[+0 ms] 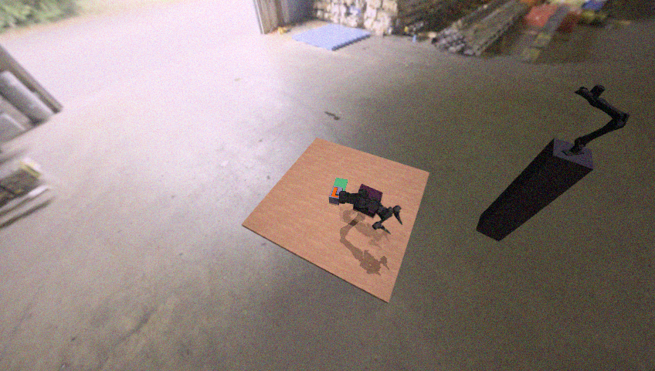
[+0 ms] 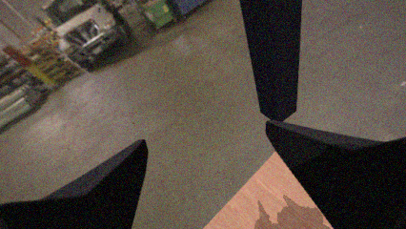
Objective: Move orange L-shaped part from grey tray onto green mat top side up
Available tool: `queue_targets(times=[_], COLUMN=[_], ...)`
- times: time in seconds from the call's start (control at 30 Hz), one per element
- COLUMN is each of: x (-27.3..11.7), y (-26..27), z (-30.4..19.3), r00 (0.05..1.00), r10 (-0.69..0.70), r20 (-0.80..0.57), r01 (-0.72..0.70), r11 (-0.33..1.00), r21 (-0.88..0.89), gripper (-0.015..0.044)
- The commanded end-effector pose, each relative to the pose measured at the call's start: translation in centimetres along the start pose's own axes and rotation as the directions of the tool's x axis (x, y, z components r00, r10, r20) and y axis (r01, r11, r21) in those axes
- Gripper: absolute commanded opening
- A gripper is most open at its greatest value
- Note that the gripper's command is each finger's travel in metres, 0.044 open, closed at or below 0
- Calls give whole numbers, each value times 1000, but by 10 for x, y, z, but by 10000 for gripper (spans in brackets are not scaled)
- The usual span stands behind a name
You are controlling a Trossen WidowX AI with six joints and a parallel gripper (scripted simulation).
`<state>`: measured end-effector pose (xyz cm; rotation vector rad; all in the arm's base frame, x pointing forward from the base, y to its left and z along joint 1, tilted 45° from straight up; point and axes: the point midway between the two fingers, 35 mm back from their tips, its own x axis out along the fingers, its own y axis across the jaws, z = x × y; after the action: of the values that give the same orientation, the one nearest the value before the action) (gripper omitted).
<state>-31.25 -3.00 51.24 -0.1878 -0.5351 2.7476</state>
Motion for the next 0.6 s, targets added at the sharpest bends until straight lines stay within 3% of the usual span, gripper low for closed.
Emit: queue_targets(times=[0.0, 0.13, 0.23, 0.4, 0.57], x=[-1, -13, -31, -92, -162], y=[4, 42, 93, 173, 232], z=[0, 2, -2, -13, -38], r00=[1000, 989, 945, 783, 582], r10=[13, 147, 326, 622, 813], r20=[1, 24, 29, 30, -25], r01=[-13, -145, -319, -594, -753], r11=[1000, 987, 937, 760, 527], r21=[-5, -74, -144, -263, -393], gripper=[374, 269, 190, 180, 180])
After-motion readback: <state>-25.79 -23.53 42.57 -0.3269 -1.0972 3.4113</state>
